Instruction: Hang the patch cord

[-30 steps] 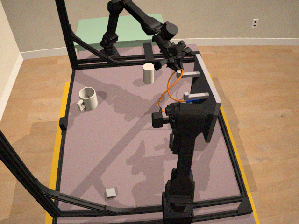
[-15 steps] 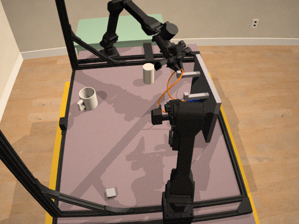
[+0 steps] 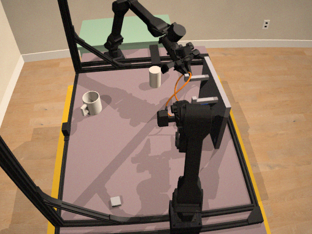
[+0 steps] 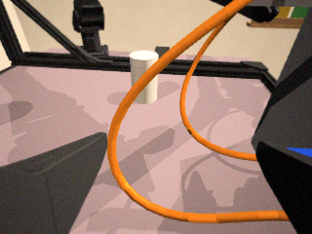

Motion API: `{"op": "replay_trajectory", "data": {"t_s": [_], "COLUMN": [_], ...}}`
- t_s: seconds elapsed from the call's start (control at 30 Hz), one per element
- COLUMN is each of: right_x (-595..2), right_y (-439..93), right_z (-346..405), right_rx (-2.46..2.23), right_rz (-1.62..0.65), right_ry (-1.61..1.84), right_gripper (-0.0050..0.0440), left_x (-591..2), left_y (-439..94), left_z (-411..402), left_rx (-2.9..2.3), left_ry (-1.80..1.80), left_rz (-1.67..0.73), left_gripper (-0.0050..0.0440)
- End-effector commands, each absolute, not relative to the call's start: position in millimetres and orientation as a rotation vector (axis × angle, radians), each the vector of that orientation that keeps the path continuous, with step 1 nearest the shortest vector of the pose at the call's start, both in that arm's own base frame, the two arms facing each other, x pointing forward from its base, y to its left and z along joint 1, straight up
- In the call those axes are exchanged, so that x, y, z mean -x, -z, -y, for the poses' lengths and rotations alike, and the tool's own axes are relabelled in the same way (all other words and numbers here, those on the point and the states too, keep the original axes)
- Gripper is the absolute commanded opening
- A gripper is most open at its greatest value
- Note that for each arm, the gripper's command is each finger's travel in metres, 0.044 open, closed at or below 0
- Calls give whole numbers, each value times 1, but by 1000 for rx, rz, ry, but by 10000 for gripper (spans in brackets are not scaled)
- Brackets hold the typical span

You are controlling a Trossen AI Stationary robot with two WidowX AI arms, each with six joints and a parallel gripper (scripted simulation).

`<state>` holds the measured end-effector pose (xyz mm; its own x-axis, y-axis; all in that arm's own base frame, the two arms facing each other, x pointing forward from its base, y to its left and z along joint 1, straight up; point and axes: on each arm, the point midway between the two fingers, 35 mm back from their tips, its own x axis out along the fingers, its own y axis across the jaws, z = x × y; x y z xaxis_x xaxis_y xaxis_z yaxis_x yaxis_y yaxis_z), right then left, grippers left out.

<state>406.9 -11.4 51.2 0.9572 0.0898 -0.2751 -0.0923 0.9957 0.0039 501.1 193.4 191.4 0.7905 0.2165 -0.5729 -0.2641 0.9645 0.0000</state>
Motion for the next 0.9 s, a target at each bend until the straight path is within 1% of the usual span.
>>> {"op": "replay_trajectory", "data": {"t_s": [0.0,0.87], "right_x": [-414,-447], "right_y": [-54,-57], "right_z": [10,5], "right_rx": [7,9], "right_rz": [-271,-261], "right_ry": [-95,-97], "right_gripper": [440,440], "left_x": [-501,-501], "left_y": [-204,-204], "left_z": [-194,-194], "left_rx": [74,74], "left_ry": [-260,-260], "left_rz": [-580,-580], "left_gripper": [25,25]}}
